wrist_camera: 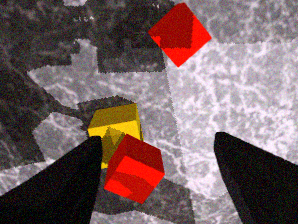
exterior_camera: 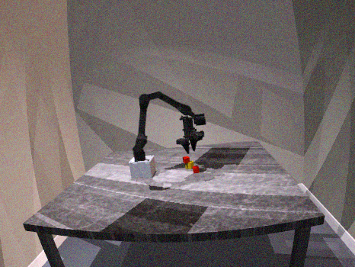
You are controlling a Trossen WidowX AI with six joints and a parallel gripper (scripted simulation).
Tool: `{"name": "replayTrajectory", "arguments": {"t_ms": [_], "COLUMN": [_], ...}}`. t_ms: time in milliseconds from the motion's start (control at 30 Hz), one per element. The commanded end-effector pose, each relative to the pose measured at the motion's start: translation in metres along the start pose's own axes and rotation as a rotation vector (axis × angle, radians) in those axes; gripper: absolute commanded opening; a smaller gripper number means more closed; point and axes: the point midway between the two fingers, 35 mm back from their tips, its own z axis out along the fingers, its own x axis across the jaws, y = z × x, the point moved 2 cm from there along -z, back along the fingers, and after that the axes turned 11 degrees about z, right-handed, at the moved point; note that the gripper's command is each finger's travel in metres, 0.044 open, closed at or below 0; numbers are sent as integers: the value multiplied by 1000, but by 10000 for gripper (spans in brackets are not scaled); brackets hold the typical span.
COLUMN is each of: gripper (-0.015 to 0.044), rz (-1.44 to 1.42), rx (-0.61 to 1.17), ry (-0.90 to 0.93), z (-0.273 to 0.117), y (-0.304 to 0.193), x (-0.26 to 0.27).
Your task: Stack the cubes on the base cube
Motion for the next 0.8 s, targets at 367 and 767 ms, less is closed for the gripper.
{"name": "replayTrajectory", "arguments": {"t_ms": [367,767], "gripper": [265,265], "rz": [835,835], "rx": [1,1], "ry": [-12,-12], "z": [-13,47], "y": [46,45], "x": [-14,-15]}}
